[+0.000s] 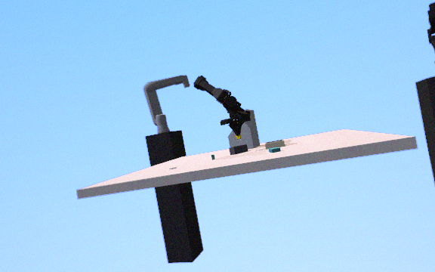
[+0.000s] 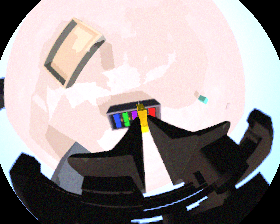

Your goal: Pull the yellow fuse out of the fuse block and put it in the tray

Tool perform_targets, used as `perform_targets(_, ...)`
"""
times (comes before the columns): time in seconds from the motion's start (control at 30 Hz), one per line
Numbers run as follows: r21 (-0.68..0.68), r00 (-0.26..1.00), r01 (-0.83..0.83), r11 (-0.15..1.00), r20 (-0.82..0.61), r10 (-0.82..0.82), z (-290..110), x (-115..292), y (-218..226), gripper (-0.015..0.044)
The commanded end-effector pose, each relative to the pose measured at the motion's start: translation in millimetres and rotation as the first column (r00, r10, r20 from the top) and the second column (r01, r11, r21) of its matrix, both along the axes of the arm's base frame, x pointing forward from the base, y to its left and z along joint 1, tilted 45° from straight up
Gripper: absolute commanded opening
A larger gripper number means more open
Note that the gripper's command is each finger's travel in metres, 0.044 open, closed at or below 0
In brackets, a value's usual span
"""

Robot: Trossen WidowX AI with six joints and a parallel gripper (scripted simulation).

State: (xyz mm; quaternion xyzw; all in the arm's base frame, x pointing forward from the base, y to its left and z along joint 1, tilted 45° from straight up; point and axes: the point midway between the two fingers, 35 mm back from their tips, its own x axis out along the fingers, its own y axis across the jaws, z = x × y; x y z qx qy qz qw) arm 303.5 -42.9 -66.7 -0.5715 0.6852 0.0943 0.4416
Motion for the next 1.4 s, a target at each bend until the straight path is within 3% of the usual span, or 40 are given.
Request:
perform_targets(0.0, 0.014, 1.0, -0.001, 1.0, -0.001, 0.001, -17, 2, 20, 0.0)
perform_targets(0.9, 0.007, 1.0, 0.005, 1.0, 0.0, -0.005, -126, -35, 127, 0.0)
perform_targets(1.37, 0.003, 1.0, 0.006, 1.0, 0.001, -0.006, -139, -38, 123, 0.0)
